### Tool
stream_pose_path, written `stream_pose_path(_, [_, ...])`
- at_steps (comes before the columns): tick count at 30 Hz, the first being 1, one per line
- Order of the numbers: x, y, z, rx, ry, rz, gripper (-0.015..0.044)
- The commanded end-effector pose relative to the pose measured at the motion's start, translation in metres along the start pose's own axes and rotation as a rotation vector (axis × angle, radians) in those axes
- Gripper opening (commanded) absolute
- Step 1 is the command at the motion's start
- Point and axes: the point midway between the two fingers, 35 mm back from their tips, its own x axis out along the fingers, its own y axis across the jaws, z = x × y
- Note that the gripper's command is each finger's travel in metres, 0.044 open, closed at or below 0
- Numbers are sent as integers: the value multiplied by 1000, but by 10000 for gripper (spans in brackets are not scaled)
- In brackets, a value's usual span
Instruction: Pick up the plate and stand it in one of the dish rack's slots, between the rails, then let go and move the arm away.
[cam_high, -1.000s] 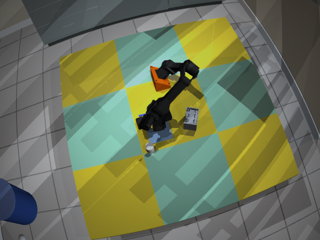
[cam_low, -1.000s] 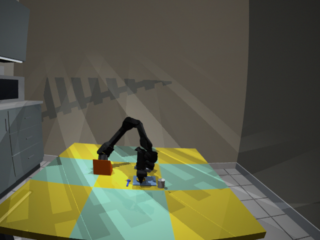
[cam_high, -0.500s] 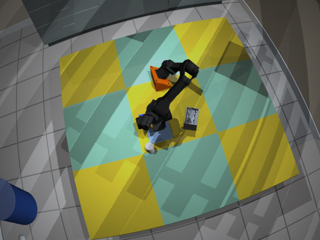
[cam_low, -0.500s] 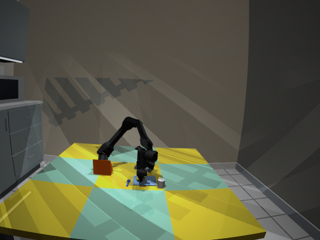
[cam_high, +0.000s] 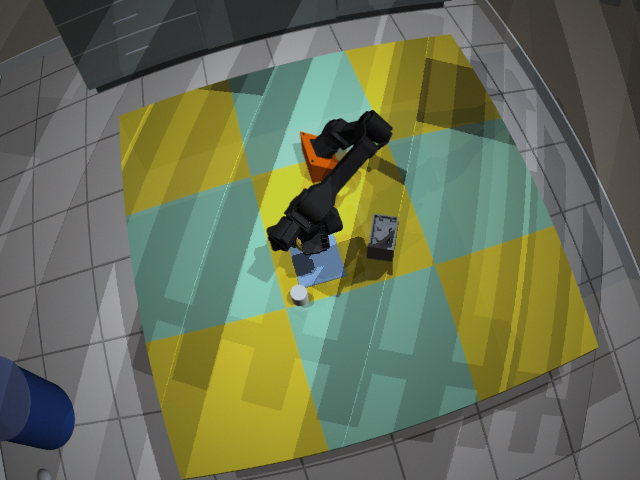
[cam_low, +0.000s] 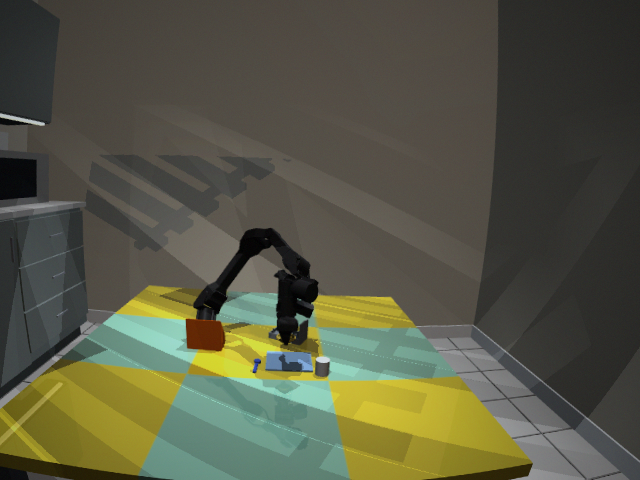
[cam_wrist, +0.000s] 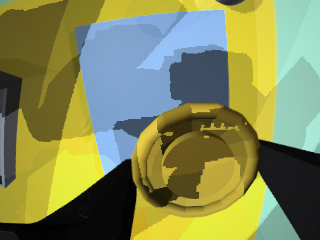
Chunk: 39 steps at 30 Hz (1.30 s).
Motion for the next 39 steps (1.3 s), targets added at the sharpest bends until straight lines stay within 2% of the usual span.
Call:
stream_pose_path(1, [-20, -1, 0, -4, 1, -5, 0])
stream_pose_path(11, [-60, -1, 1, -5, 2, -3, 0])
stream_pose_path(16, [-65, 3, 2, 18, 1, -3, 0])
stream_pose_path(39, [-77, 109, 4, 802, -19, -10, 0])
